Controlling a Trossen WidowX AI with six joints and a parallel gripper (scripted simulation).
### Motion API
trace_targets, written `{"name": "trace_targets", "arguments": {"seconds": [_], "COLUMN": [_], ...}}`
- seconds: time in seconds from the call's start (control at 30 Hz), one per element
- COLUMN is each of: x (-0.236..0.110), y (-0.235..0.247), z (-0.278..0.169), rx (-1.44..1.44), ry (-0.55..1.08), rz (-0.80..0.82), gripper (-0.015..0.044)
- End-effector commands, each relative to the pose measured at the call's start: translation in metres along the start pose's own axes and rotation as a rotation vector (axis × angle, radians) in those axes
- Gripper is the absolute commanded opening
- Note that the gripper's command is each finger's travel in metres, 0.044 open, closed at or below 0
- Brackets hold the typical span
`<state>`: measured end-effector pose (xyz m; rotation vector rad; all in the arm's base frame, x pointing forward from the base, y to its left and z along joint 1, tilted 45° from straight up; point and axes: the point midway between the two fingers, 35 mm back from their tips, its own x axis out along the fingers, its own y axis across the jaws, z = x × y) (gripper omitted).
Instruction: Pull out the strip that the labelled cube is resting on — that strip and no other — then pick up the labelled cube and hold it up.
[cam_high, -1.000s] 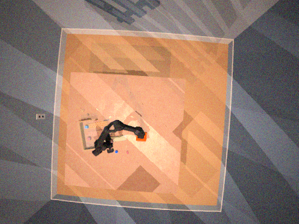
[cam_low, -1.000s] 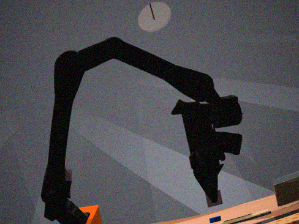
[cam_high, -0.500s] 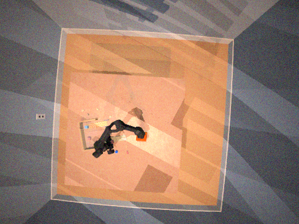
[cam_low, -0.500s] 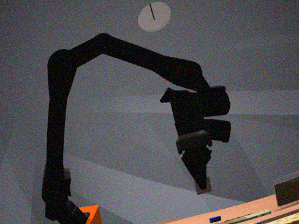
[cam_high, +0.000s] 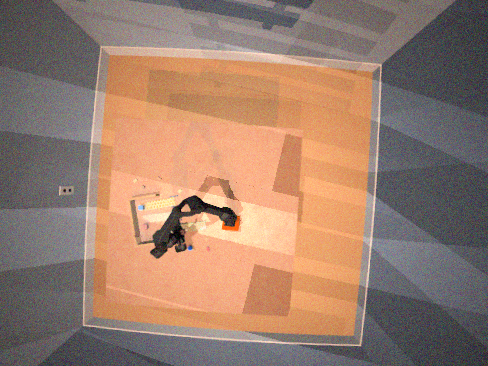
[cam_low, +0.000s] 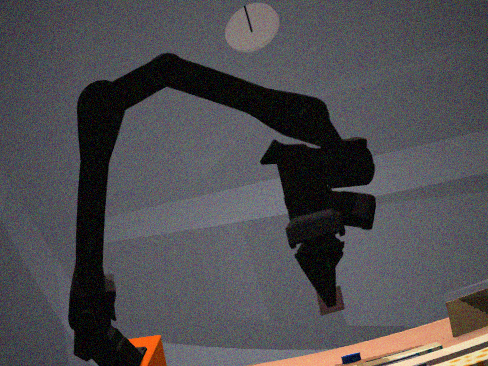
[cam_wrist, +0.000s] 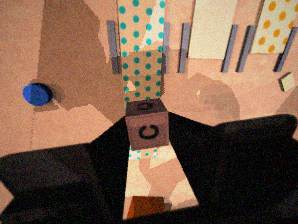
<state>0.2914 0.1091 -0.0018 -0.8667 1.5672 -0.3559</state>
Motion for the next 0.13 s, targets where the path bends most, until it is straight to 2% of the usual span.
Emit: {"name": "trace_targets", "arguments": {"seconds": [0.0, 0.1], "x": [-0.0005, -0.0005], "y": [0.0003, 0.0003], "z": [-0.0005, -0.0005], "rx": [0.003, 0.003], "ry": [0.002, 0.002], "rz": [0.003, 0.003], "gripper": [0.0000, 0.0000]}}
